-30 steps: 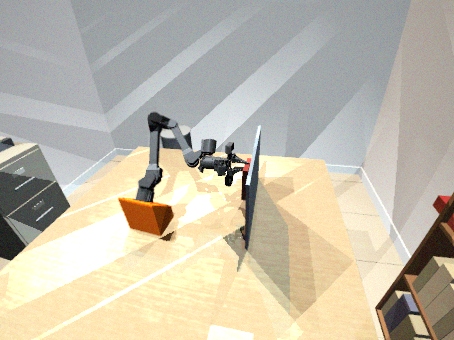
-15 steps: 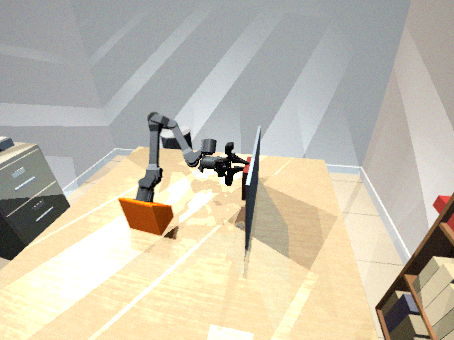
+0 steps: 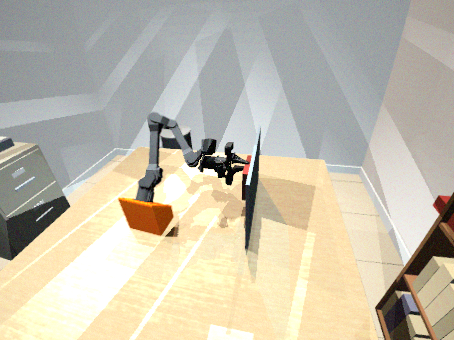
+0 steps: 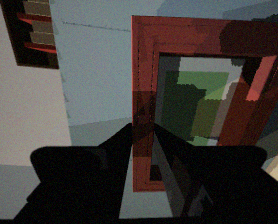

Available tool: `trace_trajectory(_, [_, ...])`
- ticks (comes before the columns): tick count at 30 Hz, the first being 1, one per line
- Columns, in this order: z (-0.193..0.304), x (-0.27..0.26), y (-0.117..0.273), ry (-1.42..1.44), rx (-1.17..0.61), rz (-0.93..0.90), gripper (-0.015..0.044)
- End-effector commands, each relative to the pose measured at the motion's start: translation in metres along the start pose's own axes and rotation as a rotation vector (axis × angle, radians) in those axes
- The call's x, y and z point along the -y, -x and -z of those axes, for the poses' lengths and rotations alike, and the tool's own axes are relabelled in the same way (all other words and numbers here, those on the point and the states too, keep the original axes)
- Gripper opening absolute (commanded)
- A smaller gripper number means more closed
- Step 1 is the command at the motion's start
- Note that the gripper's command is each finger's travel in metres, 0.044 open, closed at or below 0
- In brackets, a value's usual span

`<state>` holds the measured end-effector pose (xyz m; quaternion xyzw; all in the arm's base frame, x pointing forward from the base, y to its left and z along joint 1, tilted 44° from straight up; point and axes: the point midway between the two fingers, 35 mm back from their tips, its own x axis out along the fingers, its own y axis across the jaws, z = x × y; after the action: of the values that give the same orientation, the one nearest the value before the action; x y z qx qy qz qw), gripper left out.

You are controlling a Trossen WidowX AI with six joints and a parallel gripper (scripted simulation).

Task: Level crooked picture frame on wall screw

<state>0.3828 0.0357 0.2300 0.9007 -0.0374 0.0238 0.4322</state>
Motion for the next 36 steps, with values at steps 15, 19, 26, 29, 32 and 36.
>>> trace_trajectory(15, [0.0,-0.001,0.0,-0.096,-0.002,0.002,0.0])
trace_trajectory(19, [0.0,-0.001,0.0,-0.084,0.0,0.0,0.0079])
trace_trajectory(26, [0.0,-0.001,0.0,-0.084,0.0,0.0,0.026])
trace_trajectory(29, [0.0,-0.001,0.0,-0.084,0.0,0.0,0.026])
trace_trajectory(32, [0.003,-0.002,0.014,-0.037,0.0,0.0,0.026])
trace_trajectory(36, [0.007,-0.001,0.052,0.092,0.002,0.001,0.026])
